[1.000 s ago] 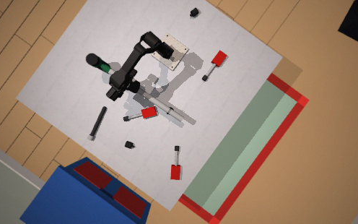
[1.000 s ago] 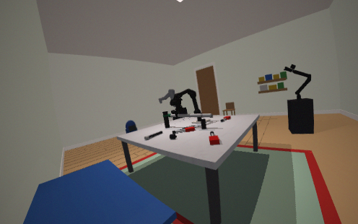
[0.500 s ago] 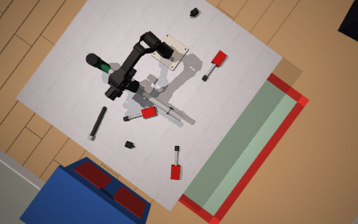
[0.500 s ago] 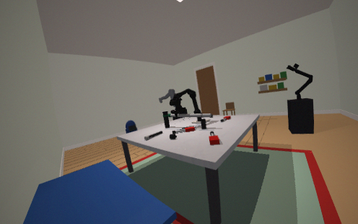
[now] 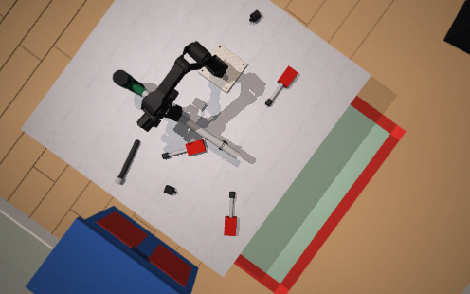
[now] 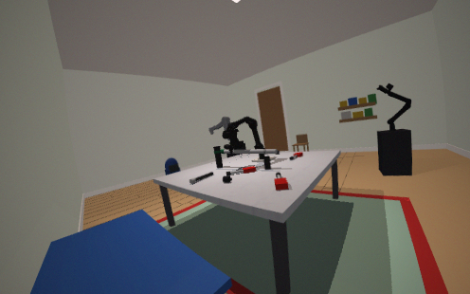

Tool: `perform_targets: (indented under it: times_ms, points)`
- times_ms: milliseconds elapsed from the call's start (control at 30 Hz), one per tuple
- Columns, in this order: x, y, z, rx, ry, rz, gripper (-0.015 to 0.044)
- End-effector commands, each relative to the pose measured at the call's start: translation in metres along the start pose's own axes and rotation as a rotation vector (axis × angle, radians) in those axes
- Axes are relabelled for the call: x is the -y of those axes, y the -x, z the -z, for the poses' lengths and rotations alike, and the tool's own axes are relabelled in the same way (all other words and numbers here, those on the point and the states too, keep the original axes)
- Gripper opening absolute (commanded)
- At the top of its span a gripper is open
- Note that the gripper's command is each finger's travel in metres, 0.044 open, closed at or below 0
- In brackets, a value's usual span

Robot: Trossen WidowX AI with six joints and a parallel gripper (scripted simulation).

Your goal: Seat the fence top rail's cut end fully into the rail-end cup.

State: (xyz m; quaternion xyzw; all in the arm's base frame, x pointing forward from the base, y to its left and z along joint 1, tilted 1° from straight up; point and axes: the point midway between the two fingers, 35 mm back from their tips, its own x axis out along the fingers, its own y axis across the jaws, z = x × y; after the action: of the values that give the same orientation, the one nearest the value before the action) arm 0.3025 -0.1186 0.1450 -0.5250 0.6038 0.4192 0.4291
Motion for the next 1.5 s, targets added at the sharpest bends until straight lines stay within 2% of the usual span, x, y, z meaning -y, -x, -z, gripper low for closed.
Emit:
perform_targets:
  times_ms: [0, 33, 367, 600, 767, 933, 1100, 1467]
  points:
    - [0.0, 0.0, 0.0, 0.0, 0.0, 0.001, 0.0]
    - [0.0, 0.0, 0.0, 0.0, 0.0, 0.001, 0.0]
    - [0.0, 0.001, -0.001, 0.0, 0.0, 0.001, 0.0263]
    - [0.0, 0.023, -0.014, 0.002, 0.0, 0.001, 0.044]
    - [-0.003, 0.045, -0.027, 0.003, 0.0, 0.0, 0.044]
    - [-0.003, 0.046, -0.028, -0.002, 0.013, 0.003, 0.044]
    - [-0.006, 0.081, -0.028, -0.007, 0.032, 0.072, 0.044]
    - [-0.007, 0.083, -0.028, -0.008, 0.033, 0.076, 0.044]
